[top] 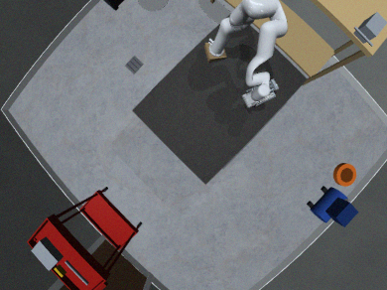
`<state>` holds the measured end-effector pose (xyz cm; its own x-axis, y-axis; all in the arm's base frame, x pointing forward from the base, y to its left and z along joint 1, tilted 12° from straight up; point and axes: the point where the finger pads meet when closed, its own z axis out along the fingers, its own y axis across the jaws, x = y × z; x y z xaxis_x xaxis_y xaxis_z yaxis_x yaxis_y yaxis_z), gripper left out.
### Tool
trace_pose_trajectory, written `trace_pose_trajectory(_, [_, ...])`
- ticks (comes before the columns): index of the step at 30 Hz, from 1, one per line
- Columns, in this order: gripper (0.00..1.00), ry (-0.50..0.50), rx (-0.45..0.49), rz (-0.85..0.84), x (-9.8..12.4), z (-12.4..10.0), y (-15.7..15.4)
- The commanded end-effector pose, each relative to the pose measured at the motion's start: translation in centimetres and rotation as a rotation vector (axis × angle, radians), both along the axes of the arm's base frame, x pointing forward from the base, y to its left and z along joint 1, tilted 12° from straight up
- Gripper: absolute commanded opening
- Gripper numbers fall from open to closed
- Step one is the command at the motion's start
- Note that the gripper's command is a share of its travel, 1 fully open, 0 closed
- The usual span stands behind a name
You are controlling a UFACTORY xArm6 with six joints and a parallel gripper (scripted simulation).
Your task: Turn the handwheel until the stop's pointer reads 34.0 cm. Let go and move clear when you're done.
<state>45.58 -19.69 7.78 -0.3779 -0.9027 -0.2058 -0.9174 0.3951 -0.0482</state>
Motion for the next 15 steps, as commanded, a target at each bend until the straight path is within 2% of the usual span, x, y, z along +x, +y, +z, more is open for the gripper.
trace_pose_trajectory(1, [0.06, -0.001, 0.0, 0.0, 0.3, -0.6, 0.0])
trace_pose_trajectory(15, [0.06, -0.001, 0.0, 0.0, 0.2, -2.5, 0.5])
